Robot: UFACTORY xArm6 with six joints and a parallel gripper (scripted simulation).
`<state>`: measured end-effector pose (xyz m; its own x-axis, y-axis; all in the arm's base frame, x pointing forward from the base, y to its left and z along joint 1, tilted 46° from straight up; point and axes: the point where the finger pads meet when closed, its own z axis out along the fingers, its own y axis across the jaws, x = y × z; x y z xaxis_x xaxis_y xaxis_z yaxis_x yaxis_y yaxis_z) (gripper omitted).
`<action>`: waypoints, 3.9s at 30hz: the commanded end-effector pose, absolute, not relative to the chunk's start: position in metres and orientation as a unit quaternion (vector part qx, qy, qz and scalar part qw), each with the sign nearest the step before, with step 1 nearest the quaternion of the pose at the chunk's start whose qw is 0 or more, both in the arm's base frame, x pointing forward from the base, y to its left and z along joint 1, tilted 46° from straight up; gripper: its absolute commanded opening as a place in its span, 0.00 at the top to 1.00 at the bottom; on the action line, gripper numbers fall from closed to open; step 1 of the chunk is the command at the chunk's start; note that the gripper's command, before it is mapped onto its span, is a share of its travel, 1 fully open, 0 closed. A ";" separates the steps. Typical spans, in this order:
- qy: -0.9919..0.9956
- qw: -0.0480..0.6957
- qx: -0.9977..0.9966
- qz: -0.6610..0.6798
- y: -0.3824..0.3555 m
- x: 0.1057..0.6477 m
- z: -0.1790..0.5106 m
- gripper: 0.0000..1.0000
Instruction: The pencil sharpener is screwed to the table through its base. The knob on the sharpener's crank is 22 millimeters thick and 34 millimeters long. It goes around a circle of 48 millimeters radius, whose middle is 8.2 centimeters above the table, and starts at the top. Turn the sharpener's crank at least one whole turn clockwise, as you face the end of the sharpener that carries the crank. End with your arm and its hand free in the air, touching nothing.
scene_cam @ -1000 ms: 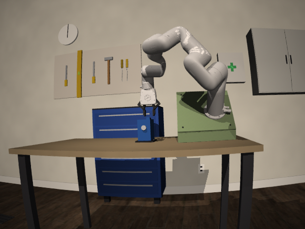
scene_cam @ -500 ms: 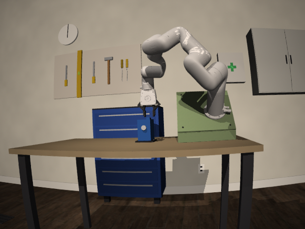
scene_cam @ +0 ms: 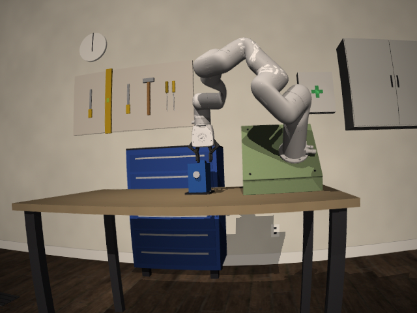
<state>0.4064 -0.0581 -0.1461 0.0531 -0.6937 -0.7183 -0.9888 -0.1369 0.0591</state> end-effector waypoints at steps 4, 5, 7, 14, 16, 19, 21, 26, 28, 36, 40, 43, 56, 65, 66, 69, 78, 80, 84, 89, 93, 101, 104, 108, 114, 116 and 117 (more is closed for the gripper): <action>0.613 0.237 -0.686 0.311 -0.054 0.407 -0.151 0.46; 0.613 0.237 -0.686 0.311 -0.053 0.407 -0.152 0.46; 0.613 0.237 -0.686 0.311 -0.051 0.406 -0.153 0.46; 0.613 0.237 -0.686 0.311 -0.048 0.406 -0.156 0.46; 0.613 0.237 -0.686 0.311 -0.047 0.405 -0.157 0.46; 0.613 0.237 -0.686 0.311 -0.046 0.405 -0.159 0.46; 0.613 0.237 -0.686 0.311 -0.045 0.405 -0.159 0.46; 0.613 0.237 -0.686 0.311 -0.045 0.405 -0.160 0.46; 0.613 0.237 -0.686 0.311 -0.045 0.405 -0.160 0.46; 0.613 0.237 -0.686 0.311 -0.044 0.405 -0.160 0.46; 0.613 0.237 -0.686 0.311 -0.044 0.405 -0.160 0.46; 0.613 0.237 -0.686 0.311 -0.044 0.405 -0.160 1.00; 0.613 0.237 -0.686 0.311 -0.044 0.405 -0.160 1.00; 0.613 0.237 -0.686 0.311 -0.044 0.405 -0.160 1.00; 0.613 0.237 -0.686 0.311 -0.044 0.405 -0.160 1.00; 0.613 0.237 -0.686 0.311 -0.044 0.405 -0.160 1.00; 0.613 0.237 -0.686 0.311 -0.044 0.405 -0.160 1.00; 0.613 0.237 -0.686 0.311 -0.044 0.405 -0.160 1.00; 0.613 0.237 -0.686 0.311 -0.044 0.405 -0.160 1.00; 0.613 0.237 -0.686 0.311 -0.044 0.405 -0.160 1.00; 0.613 0.237 -0.686 0.311 -0.044 0.405 -0.160 1.00; 0.613 0.237 -0.686 0.311 -0.044 0.408 -0.160 1.00; 0.613 0.237 -0.686 0.311 -0.043 0.411 -0.161 1.00; 0.613 0.237 -0.686 0.311 -0.042 0.416 -0.162 1.00; 0.613 0.237 -0.686 0.311 -0.040 0.421 -0.163 1.00; 0.613 0.237 -0.686 0.311 -0.038 0.424 -0.164 1.00; 0.613 0.237 -0.686 0.311 -0.038 0.426 -0.165 1.00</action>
